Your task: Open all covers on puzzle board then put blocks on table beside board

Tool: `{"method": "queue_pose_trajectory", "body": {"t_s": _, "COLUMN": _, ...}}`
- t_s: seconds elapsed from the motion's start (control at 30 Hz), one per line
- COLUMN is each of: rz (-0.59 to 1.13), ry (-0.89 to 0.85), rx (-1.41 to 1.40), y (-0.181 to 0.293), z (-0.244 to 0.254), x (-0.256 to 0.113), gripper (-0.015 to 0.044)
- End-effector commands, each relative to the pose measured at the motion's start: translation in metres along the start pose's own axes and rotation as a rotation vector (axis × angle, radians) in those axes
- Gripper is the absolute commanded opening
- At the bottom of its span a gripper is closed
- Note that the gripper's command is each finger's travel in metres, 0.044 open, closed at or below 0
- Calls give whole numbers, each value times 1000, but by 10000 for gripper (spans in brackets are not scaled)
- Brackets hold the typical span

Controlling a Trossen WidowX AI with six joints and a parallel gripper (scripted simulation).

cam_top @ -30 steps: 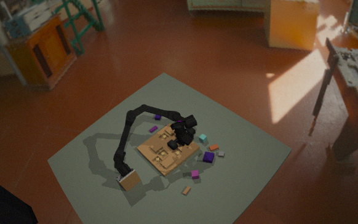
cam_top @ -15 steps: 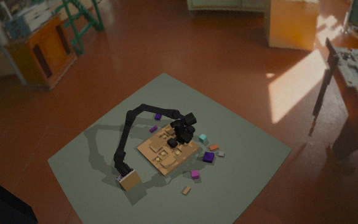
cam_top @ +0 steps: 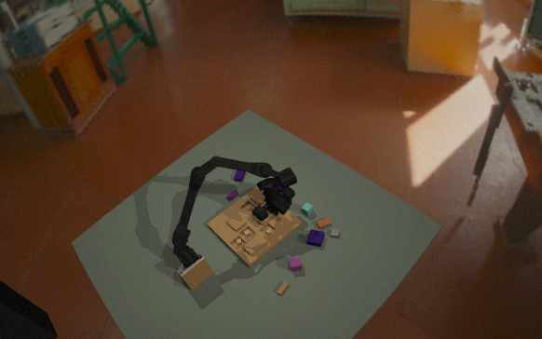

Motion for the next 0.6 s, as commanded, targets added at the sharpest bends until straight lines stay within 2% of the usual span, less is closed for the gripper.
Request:
{"method": "queue_pose_trajectory", "body": {"t_s": 0.0, "rz": 4, "ry": -2, "rx": -5, "y": 1, "z": 1, "x": -6, "gripper": 0}}
{"method": "queue_pose_trajectory", "body": {"t_s": 0.57, "rz": 3, "ry": -2, "rx": -5, "y": 1, "z": 1, "x": -28, "gripper": 0}}
Point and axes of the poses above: the point midway between the two fingers, 35 mm back from their tips, its own x axis out along the fingers, its own z axis across the jaws, y = z × x, the point moved 1 cm from there along -x, back along the fingers, and after that the axes turned 11 degrees about x, right-handed, at the moved point
